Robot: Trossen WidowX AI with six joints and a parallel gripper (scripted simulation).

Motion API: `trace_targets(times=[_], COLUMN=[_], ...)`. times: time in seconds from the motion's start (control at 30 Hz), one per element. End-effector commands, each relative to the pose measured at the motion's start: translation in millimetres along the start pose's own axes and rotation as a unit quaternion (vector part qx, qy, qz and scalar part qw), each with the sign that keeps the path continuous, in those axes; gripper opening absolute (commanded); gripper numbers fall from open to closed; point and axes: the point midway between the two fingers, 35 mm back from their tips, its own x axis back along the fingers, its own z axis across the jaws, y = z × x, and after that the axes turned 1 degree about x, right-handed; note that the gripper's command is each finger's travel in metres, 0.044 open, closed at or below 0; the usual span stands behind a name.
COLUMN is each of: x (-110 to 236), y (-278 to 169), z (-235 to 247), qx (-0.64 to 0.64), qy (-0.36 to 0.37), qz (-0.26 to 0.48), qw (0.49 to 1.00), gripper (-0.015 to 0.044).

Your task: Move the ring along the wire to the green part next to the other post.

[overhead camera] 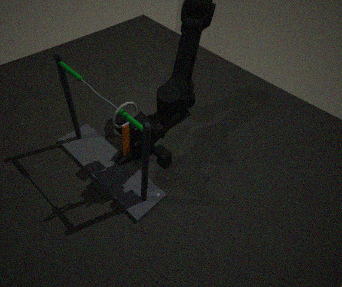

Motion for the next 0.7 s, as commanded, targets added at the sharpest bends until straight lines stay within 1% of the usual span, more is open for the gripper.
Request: trace_targets(times=[0.0, 0.43, 0.67], x=[-0.7, -4.4, -4.5], y=[1.4, -17.4, -18.5], z=[3.1, 3.6, 3.5], qx=[-0.004, -0.004, -0.004], qy=[0.0, 0.0, 0.0], qz=[-0.002, -0.002, -0.002], qw=[1.0, 1.0, 1.0], gripper=[-0.015, -0.015, -0.015])
